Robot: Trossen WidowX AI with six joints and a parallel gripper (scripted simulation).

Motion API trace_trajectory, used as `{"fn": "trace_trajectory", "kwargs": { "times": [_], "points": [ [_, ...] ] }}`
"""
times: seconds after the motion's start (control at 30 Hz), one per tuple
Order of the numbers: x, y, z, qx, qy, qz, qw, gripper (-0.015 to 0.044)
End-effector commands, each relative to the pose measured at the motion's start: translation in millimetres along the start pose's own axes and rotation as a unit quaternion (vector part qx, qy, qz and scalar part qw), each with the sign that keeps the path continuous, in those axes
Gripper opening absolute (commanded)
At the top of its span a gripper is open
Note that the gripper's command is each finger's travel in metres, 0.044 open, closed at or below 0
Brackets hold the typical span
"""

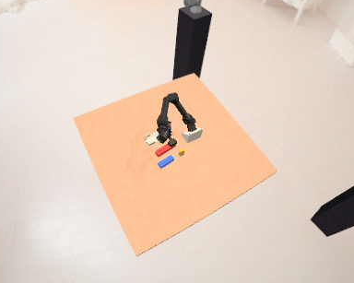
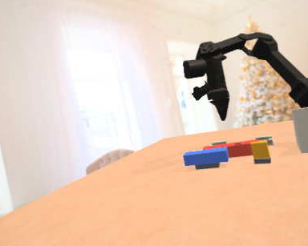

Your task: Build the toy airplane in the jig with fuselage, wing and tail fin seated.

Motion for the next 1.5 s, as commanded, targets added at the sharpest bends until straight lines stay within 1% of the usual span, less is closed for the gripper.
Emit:
{"fn": "trace_trajectory", "kwargs": {
  "times": [0.0, 0.17, 0.3, 0.4, 0.6, 1.47],
  "points": [
    [7, 0, -1, -0.006, 0.011, 0.003, 1.000, 0.0440],
    [55, 0, -3, -0.006, 0.012, 0.003, 1.000, 0.0440],
    [59, 1, -3, -0.006, 0.012, 0.003, 1.000, 0.0440],
    [71, 1, -3, -0.006, 0.012, 0.002, 1.000, 0.0440],
    [75, 1, -3, -0.006, 0.012, 0.002, 1.000, 0.0440],
    [117, 1, -5, -0.006, 0.013, 0.002, 1.000, 0.0440]
  ]
}}
Point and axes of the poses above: the point midway between the two fingers, 35 mm back from their tips, its own x axis out along the fingers, its own z axis across the jaws, y = z × x, the point moved 7 cm from there along -x, back along the fingers, and after that the axes turned 11 degrees about x, right-handed, at the moved point
